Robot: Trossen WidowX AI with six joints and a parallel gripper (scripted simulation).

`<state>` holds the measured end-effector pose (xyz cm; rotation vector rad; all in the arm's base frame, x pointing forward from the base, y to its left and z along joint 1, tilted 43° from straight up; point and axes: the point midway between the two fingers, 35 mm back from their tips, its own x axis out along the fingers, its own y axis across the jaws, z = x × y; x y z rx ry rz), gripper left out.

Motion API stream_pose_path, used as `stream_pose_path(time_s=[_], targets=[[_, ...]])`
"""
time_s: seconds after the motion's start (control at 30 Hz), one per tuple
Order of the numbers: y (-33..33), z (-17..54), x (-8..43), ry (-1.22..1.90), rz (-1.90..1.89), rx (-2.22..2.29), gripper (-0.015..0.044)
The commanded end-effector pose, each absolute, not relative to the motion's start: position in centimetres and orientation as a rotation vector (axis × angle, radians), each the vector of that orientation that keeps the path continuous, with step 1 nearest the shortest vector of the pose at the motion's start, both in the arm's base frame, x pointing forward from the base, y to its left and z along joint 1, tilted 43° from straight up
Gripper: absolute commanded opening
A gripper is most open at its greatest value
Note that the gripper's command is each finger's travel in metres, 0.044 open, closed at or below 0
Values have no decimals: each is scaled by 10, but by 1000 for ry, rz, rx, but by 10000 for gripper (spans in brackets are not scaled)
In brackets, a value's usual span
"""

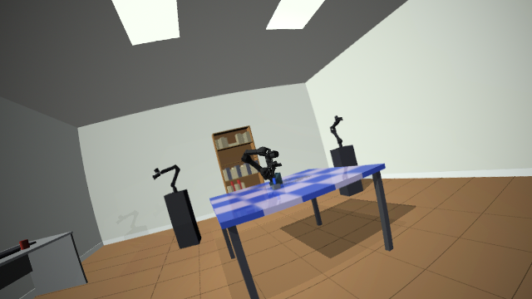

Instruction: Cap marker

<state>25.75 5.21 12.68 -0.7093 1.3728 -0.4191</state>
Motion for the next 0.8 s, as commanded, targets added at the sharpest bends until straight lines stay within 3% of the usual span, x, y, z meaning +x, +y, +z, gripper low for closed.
stream_pose_path(time_s=[0.0,0.17,0.7,0.77], targets=[[87,164,250,1313,-343,-700,0],[102,183,242,1290,-305,-701,0],[102,183,242,1290,-305,-701,420],[102,183,242,1290,-305,-701,440]])
